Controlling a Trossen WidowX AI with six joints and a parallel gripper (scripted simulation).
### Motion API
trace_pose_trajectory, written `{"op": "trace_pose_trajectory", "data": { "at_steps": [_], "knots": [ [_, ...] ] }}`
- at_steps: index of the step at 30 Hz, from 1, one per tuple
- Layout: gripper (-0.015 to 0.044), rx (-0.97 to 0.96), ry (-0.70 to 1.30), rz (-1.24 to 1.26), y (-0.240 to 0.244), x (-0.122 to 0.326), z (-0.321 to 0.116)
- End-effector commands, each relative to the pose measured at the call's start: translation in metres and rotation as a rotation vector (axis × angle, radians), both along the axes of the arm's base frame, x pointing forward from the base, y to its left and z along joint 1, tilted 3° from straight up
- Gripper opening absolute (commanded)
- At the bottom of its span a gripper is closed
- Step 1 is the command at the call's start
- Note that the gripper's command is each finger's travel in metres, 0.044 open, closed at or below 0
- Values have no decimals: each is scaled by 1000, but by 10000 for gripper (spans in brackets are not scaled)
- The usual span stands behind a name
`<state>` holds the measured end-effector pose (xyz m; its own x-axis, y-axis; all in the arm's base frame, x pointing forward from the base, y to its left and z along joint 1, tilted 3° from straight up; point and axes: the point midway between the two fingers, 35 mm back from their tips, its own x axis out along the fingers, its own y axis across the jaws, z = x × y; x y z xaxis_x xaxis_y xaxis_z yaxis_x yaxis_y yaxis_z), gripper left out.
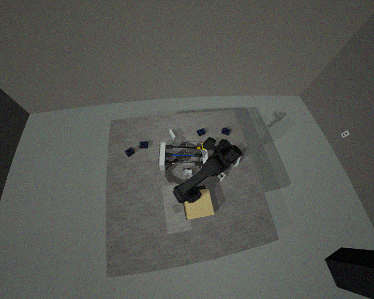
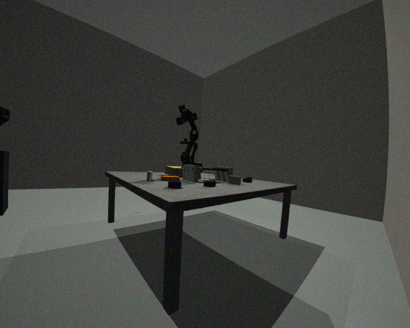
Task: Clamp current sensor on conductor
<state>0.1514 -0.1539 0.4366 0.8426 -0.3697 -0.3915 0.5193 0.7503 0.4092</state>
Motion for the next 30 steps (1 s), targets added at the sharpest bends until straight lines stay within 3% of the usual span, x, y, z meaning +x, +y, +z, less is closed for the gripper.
{"op": "trace_pose_trajectory", "data": {
  "at_steps": [1,15,23,30],
  "knots": [
    [426,-2,1,2,0,1,0],
    [440,-278,-27,278,22,98,-45],
    [440,-432,-160,406,82,153,-82],
    [440,-538,-327,476,148,165,-111]
  ]
}}
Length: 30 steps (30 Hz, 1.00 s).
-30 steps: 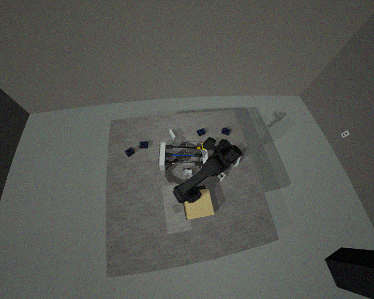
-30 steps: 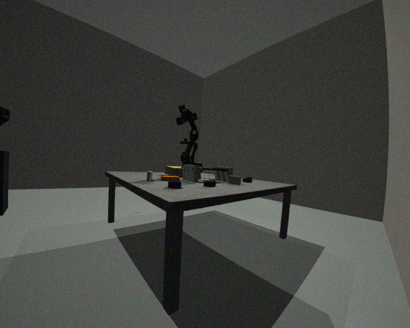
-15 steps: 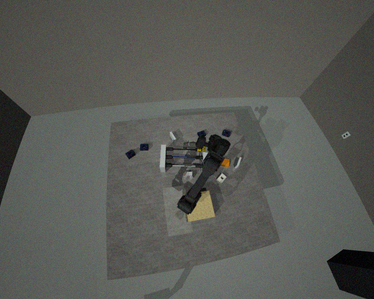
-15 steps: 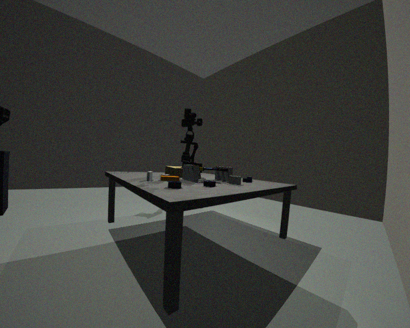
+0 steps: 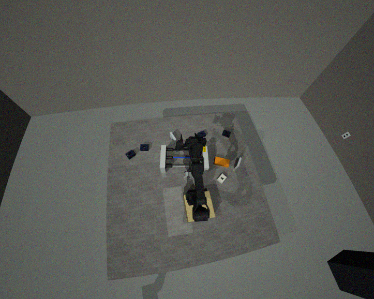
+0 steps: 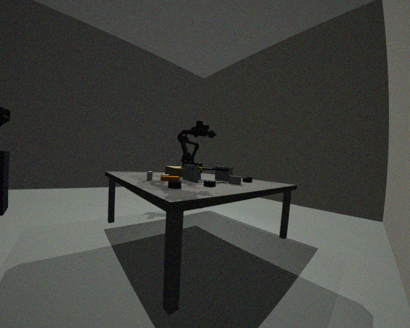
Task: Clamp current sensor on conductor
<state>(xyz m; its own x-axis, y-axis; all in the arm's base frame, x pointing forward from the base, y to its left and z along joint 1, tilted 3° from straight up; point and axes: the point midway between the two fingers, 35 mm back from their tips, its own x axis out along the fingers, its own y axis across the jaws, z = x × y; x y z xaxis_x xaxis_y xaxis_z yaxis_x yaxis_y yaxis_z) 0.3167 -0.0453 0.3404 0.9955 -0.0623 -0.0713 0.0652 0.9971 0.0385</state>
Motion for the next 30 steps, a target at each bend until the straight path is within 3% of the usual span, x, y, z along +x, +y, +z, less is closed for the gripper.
{"op": "trace_pose_trajectory", "data": {
  "at_steps": [1,11,19,27,30],
  "knots": [
    [440,-42,-116,61,44,-1,-17],
    [440,-44,-67,40,37,6,-24],
    [440,24,454,-179,-54,38,-93],
    [440,248,928,-371,-137,10,-158],
    [440,284,985,-392,-145,3,-165]
  ]
}}
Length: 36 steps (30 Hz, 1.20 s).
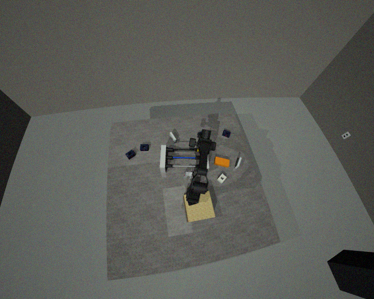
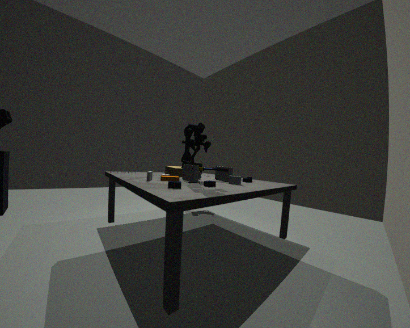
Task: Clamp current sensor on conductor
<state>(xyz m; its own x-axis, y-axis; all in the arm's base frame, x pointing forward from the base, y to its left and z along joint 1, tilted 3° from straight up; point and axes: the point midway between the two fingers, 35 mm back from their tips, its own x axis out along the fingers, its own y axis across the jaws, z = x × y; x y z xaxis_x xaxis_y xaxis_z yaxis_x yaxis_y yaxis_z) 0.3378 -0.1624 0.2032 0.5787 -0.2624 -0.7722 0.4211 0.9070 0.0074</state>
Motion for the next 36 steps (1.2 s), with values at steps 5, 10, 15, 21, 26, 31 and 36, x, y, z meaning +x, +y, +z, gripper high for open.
{"op": "trace_pose_trajectory", "data": {
  "at_steps": [5,10,15,21,26,31,36],
  "knots": [
    [440,108,178,-90,-28,-18,-28],
    [440,108,178,-90,-28,-18,-28],
    [440,108,178,-90,-28,-18,-28],
    [440,108,178,-90,-28,-18,-28],
    [440,147,252,-49,6,-35,-47],
    [440,207,415,33,69,-82,-85],
    [440,236,562,98,112,-132,-115]
  ]
}}
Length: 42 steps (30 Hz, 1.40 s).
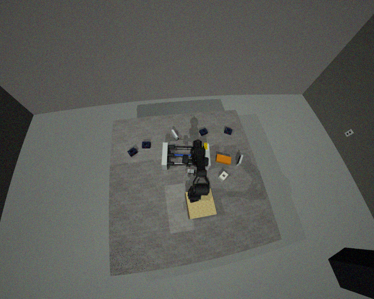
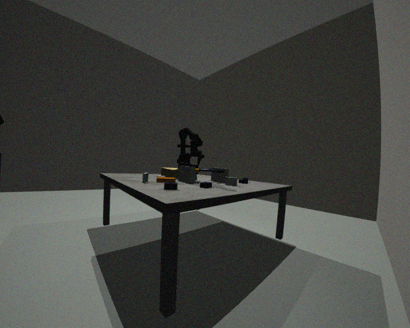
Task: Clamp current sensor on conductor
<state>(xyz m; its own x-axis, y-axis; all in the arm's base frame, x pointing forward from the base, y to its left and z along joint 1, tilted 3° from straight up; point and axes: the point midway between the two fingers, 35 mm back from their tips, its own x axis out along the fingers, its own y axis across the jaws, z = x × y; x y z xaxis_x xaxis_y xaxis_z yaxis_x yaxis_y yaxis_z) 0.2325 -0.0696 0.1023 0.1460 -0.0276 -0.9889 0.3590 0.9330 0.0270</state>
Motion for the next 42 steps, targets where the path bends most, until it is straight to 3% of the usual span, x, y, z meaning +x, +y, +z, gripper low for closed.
{"op": "trace_pose_trajectory", "data": {
  "at_steps": [1,42],
  "knots": [
    [440,13,73,31,20,-29,-15],
    [440,13,73,31,19,-25,-73]
  ]
}}
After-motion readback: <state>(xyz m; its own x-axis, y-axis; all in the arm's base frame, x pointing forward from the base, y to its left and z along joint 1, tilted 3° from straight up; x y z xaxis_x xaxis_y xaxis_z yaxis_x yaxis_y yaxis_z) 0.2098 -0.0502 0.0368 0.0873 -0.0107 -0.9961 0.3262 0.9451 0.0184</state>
